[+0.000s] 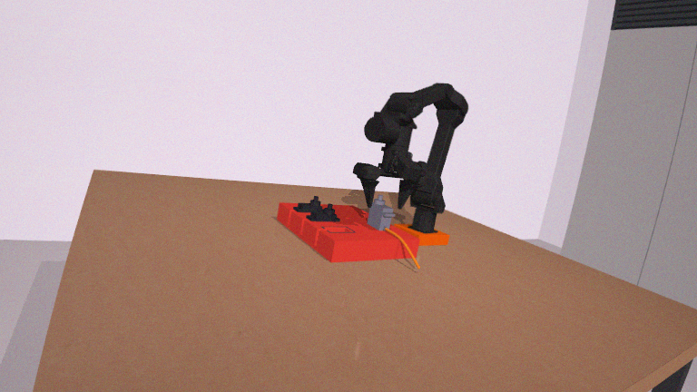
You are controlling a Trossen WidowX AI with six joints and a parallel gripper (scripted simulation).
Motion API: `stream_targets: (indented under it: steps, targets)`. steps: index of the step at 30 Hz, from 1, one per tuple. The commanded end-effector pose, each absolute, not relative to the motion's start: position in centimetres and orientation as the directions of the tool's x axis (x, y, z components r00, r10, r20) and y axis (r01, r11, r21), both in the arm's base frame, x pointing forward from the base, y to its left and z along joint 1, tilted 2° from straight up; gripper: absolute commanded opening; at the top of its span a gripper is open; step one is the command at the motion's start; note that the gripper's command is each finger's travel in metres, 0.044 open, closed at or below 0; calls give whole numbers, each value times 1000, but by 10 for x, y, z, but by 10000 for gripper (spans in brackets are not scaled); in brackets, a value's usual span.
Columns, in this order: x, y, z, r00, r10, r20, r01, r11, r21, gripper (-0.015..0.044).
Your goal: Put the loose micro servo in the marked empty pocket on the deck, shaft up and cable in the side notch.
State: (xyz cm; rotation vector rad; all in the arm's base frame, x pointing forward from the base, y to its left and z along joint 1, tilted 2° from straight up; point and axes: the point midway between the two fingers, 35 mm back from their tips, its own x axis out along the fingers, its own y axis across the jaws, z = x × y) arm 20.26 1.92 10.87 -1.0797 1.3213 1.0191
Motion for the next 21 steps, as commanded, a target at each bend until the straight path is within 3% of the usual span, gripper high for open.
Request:
stream_targets:
  steps: [1,2,14,21]
  targets:
    - [202,19,102,5,-34,-999,-976,218,-13,440]
    - [202,19,102,5,-34,-999,-976,218,-13,440]
    - [202,19,102,5,-34,-999,-976,218,-13,125]
    - [202,19,102,5,-34,-999,-976,218,-13,59]
